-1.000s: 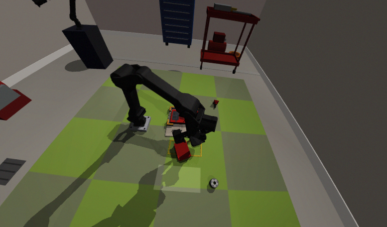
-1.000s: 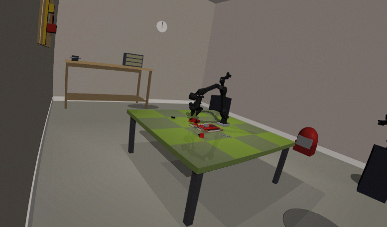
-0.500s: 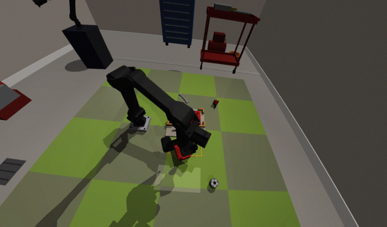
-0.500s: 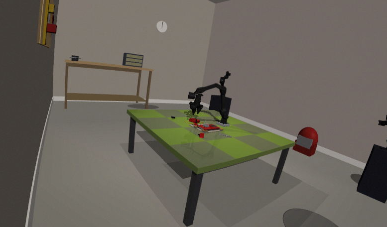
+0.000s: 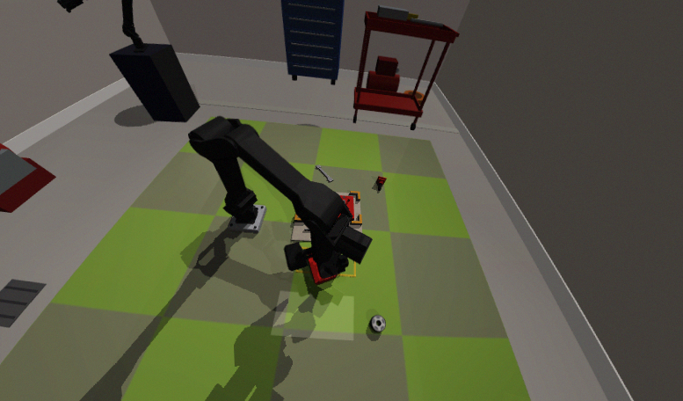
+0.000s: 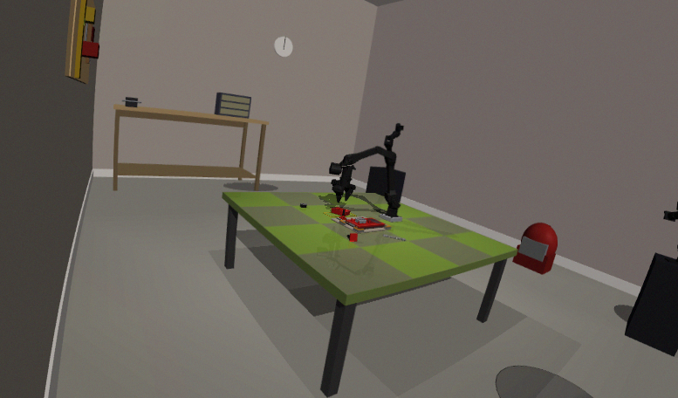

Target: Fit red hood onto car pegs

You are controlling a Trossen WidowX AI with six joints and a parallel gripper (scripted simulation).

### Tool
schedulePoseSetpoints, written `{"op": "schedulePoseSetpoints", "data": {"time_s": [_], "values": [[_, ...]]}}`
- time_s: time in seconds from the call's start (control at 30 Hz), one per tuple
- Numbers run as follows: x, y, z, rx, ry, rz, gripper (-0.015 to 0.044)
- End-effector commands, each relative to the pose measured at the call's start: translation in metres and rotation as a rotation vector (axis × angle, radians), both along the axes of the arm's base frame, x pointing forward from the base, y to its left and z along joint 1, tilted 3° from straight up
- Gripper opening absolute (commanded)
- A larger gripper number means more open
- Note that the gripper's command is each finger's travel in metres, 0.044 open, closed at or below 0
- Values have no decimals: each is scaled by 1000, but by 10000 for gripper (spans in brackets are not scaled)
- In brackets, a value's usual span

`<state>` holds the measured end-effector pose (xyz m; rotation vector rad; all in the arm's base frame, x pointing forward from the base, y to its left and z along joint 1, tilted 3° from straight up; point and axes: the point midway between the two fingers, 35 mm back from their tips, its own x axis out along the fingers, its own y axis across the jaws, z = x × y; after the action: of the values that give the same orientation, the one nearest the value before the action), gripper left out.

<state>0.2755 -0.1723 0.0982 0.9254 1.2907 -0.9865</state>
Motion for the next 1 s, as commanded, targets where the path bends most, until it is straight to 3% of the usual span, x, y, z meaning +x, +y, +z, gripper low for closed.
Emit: {"op": "schedulePoseSetpoints", "data": {"time_s": [0.0, 0.97], "values": [[-1, 0, -5, -1, 6, 6, 440], [-1, -1, -23, -1, 6, 6, 440]]}}
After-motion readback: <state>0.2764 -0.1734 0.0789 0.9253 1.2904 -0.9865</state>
